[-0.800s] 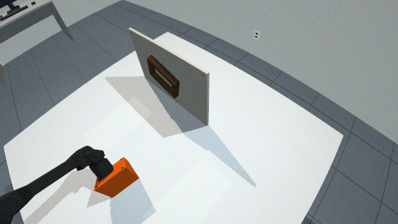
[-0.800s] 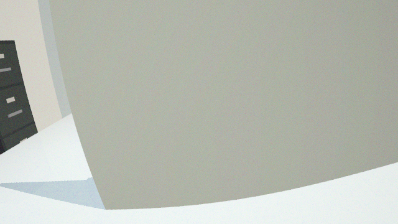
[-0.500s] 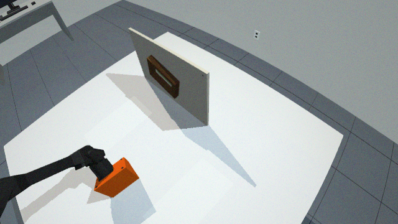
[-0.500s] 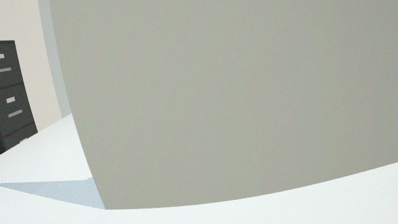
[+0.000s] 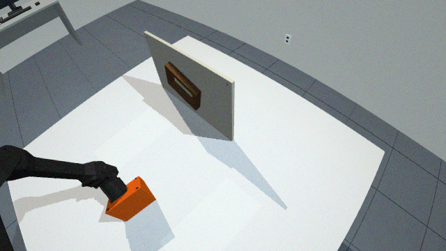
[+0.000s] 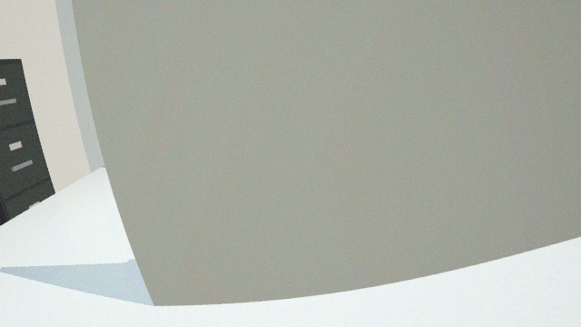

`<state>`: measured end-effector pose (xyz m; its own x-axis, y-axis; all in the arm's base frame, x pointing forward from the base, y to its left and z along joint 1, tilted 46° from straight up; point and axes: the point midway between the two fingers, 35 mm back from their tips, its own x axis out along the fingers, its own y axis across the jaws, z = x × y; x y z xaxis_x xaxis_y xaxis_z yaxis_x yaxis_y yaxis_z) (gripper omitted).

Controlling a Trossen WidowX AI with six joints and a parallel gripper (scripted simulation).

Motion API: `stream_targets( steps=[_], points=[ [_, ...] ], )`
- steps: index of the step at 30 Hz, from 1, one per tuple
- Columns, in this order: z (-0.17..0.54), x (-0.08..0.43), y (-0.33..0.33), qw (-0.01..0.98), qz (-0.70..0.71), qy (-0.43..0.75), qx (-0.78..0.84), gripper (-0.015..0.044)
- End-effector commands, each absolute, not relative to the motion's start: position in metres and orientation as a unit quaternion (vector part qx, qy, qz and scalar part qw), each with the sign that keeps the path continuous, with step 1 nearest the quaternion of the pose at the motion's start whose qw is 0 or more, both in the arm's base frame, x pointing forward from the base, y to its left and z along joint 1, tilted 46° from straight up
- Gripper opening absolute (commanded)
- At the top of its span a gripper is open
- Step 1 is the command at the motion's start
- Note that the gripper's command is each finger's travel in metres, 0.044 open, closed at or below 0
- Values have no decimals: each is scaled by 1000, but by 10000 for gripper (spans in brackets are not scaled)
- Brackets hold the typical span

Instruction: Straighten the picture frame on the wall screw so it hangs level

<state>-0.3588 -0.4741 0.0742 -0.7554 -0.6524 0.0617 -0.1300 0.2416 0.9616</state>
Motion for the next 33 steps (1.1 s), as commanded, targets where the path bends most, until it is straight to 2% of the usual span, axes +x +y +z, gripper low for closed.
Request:
stream_targets(
  steps=[1,9,17,25,33],
  points=[
    [100,-314,-496,256,-527,-752,303,260],
    [159,-184,-529,314,-445,-719,432,260],
    [207,-51,-517,356,-360,-658,558,260],
    [243,74,-461,378,-268,-568,680,260],
    [265,174,-367,371,-166,-449,796,260]
  ],
)
